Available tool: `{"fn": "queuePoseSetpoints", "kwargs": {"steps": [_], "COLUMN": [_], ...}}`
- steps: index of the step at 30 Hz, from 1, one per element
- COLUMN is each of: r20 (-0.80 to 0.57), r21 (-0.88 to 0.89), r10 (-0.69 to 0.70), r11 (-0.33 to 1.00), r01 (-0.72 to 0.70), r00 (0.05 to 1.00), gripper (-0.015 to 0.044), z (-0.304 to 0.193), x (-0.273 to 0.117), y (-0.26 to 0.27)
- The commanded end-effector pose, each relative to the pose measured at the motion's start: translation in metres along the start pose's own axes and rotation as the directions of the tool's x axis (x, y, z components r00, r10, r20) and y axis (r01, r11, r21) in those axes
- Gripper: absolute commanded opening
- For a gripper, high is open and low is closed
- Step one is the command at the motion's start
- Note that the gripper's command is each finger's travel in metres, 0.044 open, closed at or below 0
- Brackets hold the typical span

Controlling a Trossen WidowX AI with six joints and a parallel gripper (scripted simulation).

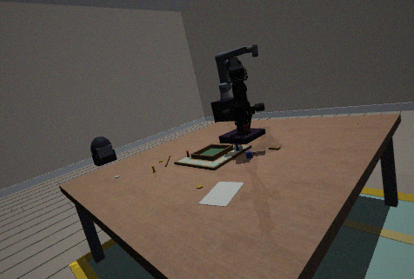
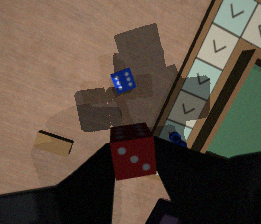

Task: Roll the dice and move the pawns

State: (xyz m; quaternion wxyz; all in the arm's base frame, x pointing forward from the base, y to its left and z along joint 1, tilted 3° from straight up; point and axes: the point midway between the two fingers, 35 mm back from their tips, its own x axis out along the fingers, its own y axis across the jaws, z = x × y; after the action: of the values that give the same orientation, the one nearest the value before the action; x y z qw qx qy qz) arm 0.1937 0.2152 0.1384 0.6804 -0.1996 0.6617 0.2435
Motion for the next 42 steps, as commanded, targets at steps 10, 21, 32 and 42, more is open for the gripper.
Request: {"fn": "queuePoseSetpoints", "kwargs": {"steps": [10, 21, 32, 42], "r20": [0.002, -0.001, -0.006, -0.011], "r21": [0.153, 0.282, 0.407, 0.507], "r10": [0.001, -0.009, -0.016, -0.019], "r11": [0.988, 0.959, 0.913, 0.862], "r01": [-0.002, 0.009, 0.017, 0.022], "r00": [1.000, 1.000, 1.000, 1.000], "gripper": [0.0000, 0.0000, 0.0000, 0.0000], "z": [0.001, -0.008, -0.027, -0.051], "x": [0.009, 0.018, 0.026, 0.033], "y": [-0.059, -0.113, -0.163, -0.202]}}
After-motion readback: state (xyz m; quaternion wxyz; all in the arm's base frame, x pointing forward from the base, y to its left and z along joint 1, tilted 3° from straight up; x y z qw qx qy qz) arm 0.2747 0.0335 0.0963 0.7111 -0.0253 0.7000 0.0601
